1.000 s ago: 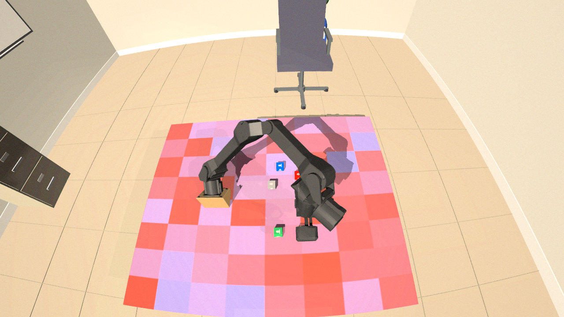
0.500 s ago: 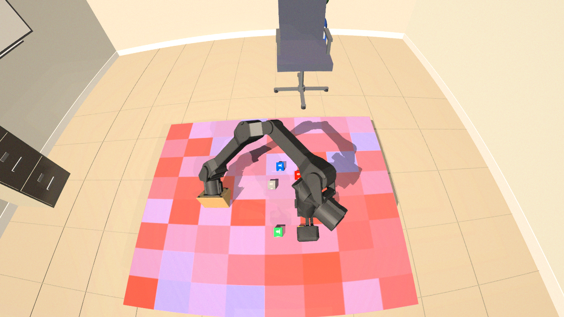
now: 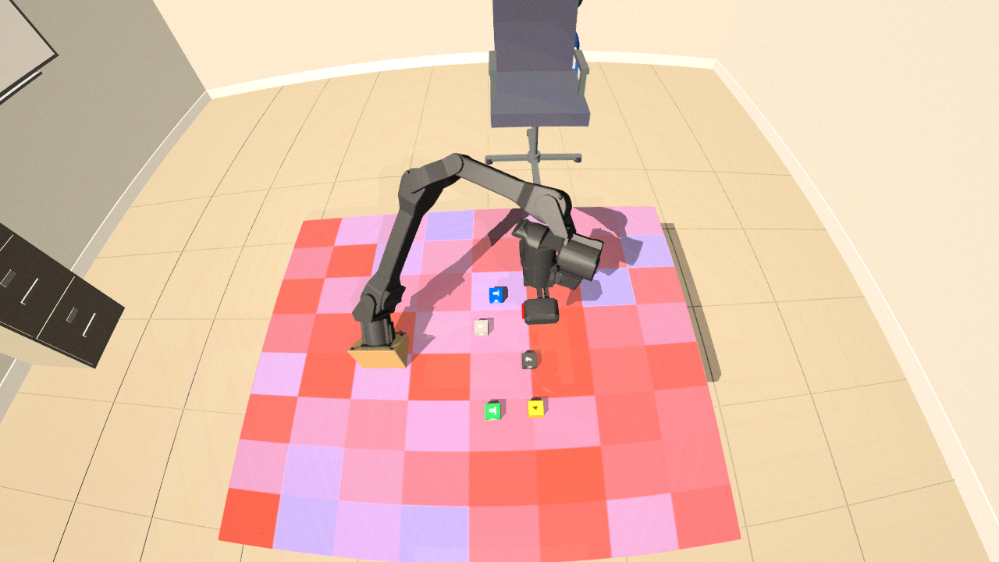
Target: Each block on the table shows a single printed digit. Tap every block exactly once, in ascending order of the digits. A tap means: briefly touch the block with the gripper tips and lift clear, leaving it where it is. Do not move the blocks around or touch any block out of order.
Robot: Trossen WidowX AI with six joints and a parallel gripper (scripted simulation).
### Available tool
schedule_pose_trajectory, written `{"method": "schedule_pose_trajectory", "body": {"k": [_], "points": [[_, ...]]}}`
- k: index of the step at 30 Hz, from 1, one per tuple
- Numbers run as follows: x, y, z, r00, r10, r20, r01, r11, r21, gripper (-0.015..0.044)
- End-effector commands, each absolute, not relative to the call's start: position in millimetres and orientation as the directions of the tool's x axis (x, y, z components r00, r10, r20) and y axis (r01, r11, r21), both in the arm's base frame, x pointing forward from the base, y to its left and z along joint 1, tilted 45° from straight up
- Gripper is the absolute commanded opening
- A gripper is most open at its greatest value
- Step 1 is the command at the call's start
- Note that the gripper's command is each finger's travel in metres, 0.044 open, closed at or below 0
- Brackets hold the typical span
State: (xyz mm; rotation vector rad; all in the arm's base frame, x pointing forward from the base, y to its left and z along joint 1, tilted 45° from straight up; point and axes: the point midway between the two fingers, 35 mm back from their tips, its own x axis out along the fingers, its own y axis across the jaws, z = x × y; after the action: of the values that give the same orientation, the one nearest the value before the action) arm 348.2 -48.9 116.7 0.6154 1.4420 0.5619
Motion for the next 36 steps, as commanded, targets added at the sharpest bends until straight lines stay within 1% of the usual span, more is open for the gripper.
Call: {"method": "schedule_pose_trajectory", "body": {"k": [1,6,8,14,20,21,36], "points": [[335.2,-15.3,141.9,0.048,0.699,-0.714,0.025,0.713,0.7,0.04],[335.2,-15.3,141.9,0.048,0.699,-0.714,0.025,0.713,0.7,0.04],[336.0,-8.6,134.8,0.046,0.7,-0.713,0.023,0.713,0.701,0.0348],[339.2,40.1,86.4,0.049,0.701,-0.711,0.023,0.711,0.703,0.019],[339.2,41.6,85.1,0.05,0.701,-0.711,0.023,0.711,0.703,0.0032],[339.2,41.6,85.1,0.05,0.701,-0.711,0.023,0.711,0.703,0.002],[339.4,43.2,83.4,0.05,0.701,-0.711,0.023,0.711,0.703,0.002]]}}
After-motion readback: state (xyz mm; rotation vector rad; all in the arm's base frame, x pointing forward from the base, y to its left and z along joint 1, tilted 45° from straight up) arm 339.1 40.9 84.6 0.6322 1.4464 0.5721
